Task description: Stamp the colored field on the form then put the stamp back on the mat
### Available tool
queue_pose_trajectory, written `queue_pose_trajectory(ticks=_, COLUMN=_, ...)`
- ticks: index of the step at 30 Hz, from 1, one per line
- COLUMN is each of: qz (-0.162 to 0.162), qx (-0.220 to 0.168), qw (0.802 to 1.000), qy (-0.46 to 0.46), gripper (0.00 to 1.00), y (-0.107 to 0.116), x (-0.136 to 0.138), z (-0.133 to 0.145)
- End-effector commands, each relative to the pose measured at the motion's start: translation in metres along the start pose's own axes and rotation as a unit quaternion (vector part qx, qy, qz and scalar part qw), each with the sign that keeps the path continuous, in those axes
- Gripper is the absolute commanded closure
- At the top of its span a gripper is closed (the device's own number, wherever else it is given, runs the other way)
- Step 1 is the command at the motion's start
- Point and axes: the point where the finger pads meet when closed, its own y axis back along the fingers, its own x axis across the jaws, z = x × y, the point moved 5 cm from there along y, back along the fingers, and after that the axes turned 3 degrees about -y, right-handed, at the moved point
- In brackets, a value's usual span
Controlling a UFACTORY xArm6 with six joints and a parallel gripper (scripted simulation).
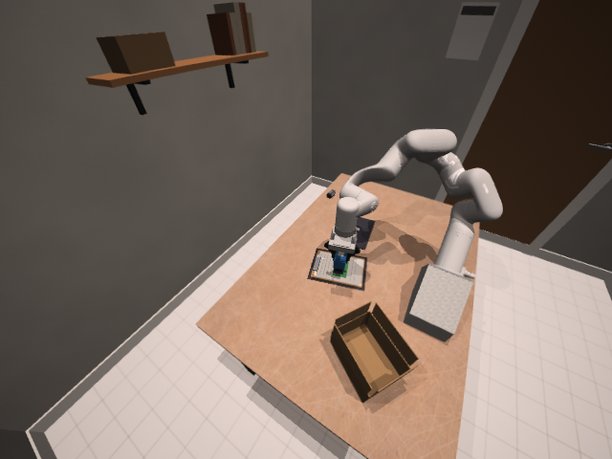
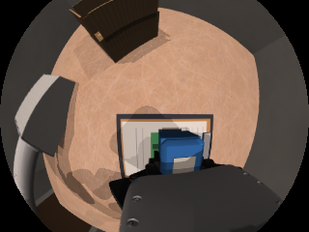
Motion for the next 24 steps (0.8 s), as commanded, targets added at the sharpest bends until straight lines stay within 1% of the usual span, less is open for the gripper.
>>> queue_pose_trajectory(ticks=1, qz=0.0, qx=-0.001, qw=1.0, qy=0.0, gripper=0.7, y=0.001, x=0.005, z=-0.014)
queue_pose_trajectory(ticks=11, qz=0.0, qx=-0.001, qw=1.0, qy=0.0, gripper=0.7, y=0.001, x=0.005, z=-0.011)
queue_pose_trajectory(ticks=16, qz=0.0, qx=-0.001, qw=1.0, qy=0.0, gripper=0.7, y=0.002, x=-0.003, z=0.016)
queue_pose_trajectory(ticks=24, qz=0.0, qx=-0.001, qw=1.0, qy=0.0, gripper=0.7, y=0.002, x=-0.004, z=0.019)
